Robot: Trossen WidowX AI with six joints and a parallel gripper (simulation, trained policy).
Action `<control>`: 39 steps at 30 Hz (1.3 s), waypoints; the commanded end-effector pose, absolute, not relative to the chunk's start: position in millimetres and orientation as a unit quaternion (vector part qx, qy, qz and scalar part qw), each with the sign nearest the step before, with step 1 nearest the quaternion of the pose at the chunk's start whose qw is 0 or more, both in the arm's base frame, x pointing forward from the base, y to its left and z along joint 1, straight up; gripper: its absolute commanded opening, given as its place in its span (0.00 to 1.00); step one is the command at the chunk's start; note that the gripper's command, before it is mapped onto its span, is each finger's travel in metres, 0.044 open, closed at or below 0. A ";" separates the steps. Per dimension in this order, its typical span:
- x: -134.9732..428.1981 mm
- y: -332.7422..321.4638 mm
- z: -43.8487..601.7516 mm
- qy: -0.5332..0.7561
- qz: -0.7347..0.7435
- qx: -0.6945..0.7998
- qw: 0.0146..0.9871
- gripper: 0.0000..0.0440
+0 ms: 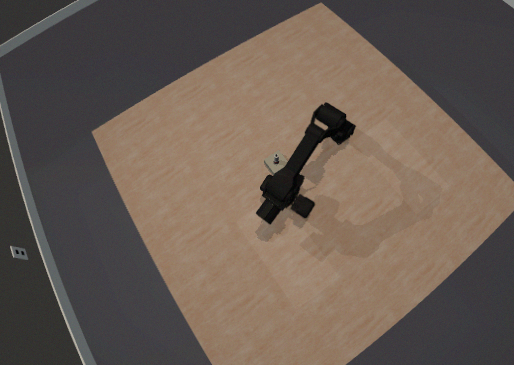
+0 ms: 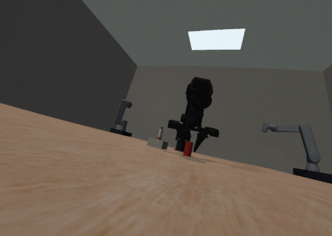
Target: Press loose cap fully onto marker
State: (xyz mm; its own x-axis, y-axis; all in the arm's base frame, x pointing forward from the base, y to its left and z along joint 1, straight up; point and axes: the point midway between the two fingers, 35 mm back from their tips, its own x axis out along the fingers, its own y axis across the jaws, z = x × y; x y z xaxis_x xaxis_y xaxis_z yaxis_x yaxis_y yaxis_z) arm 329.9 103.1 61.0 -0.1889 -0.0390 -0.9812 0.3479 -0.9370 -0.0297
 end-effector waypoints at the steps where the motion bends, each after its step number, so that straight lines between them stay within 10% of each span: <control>1: 329.8 101.6 60.9 0.124 -0.759 0.625 0.137 0.34; 5: 330.3 100.0 70.9 0.125 -0.752 0.632 0.142 0.15; 39: 303.0 -3.9 167.4 0.088 -0.744 0.658 0.075 0.05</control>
State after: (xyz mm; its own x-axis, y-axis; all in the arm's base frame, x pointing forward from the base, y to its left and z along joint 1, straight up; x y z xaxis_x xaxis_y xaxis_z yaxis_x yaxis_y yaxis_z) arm 308.5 2.6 163.7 -0.1209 -0.0051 -0.9927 0.2356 -0.9716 -0.0237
